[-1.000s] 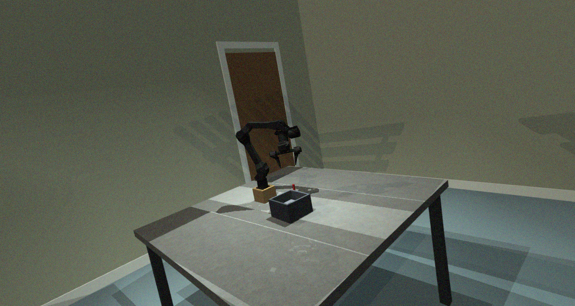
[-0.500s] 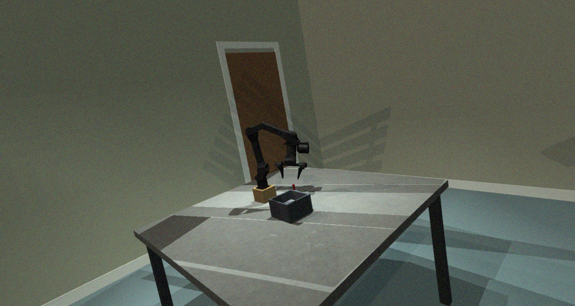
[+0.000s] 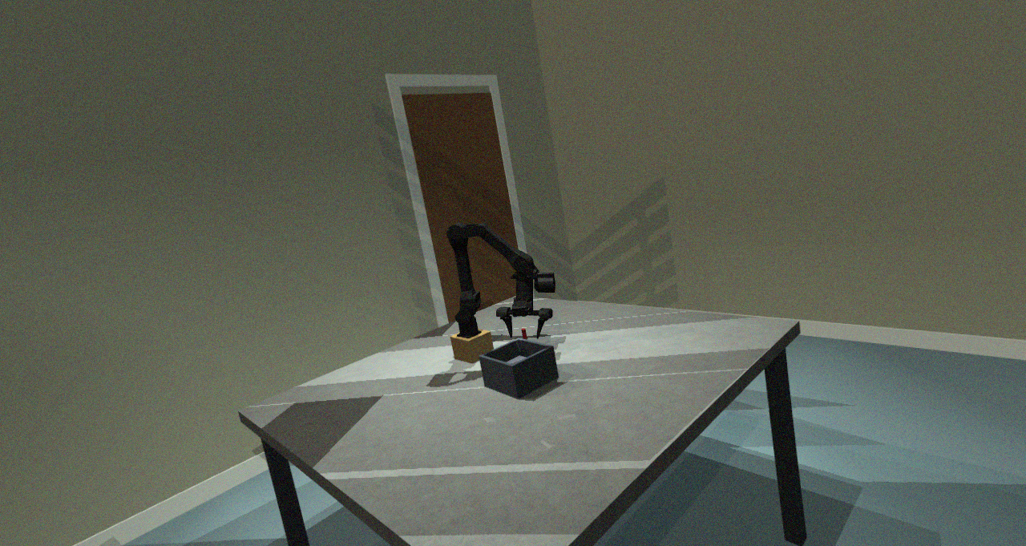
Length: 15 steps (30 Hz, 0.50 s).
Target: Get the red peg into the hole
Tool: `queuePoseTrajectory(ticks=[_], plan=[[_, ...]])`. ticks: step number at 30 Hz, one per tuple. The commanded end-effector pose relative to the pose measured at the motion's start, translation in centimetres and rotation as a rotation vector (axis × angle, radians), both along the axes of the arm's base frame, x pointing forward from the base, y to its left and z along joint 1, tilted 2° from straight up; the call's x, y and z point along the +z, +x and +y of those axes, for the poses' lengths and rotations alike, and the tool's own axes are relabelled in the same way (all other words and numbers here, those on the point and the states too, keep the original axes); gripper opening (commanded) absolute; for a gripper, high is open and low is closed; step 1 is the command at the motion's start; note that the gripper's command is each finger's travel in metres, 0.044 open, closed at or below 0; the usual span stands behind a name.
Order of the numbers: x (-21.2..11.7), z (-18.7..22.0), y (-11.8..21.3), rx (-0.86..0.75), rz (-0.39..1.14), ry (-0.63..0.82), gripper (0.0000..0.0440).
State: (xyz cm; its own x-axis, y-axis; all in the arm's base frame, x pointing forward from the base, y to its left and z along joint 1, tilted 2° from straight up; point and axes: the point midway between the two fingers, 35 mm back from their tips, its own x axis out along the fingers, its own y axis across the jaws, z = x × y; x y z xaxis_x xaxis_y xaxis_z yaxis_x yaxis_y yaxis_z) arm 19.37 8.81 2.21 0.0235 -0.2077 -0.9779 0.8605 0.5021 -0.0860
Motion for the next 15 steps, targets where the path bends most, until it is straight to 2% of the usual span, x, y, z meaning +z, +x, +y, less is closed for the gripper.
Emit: queuePoseTrajectory(ticks=[1, 4, 7, 15], plan=[[-1.4, 0.3, -0.3, -0.002, -0.002, 0.014, 0.0437], [-2.4, 0.6, -0.7, 0.001, -0.003, 0.025, 0.0416], [-3.1, 0.7, -1.1, -0.006, 0.006, 0.035, 0.0361], [-3.6, 1.0, -1.8, -0.008, 0.057, 0.073, 0.0156]])
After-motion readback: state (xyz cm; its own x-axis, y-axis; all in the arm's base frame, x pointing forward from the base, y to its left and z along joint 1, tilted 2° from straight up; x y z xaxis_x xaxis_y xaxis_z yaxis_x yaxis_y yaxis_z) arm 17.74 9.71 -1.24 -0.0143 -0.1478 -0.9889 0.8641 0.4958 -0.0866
